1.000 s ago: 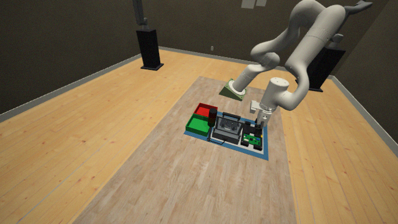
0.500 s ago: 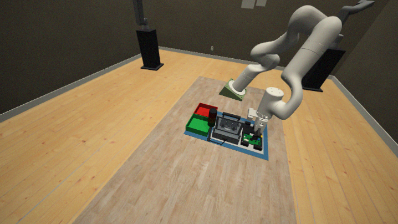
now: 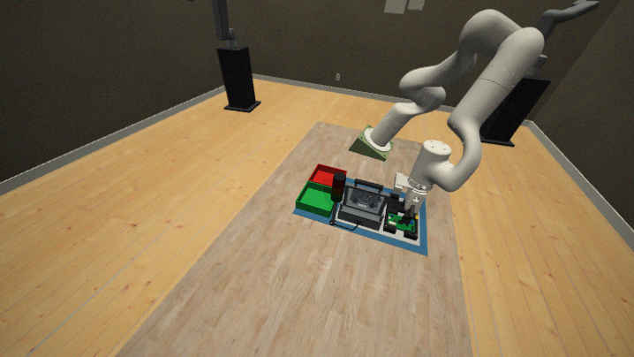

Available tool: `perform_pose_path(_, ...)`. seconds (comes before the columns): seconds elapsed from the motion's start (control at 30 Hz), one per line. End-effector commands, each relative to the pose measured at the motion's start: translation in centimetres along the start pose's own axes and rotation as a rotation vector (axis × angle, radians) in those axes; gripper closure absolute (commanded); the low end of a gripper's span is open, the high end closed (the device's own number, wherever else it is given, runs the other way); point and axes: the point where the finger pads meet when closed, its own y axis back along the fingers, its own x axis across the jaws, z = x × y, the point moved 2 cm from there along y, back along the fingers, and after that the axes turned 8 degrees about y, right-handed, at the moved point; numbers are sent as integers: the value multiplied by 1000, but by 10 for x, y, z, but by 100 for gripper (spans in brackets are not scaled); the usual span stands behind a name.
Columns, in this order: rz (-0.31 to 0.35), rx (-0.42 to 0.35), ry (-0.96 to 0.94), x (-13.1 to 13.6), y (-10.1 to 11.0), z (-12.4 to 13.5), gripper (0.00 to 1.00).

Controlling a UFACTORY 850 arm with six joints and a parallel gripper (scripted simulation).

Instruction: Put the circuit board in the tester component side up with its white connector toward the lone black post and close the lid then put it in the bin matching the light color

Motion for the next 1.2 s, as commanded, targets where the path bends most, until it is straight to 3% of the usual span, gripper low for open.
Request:
perform_pose_path(0.0,-2,0,0,-1,1,0,0)
perform_pose_path(0.27,-2,0,0,-1,-4,0,0)
perform_pose_path(0.73,-2,0,0,-2,-37,0,0)
perform_pose_path(1.17,-2,0,0,-2,-40,0,0)
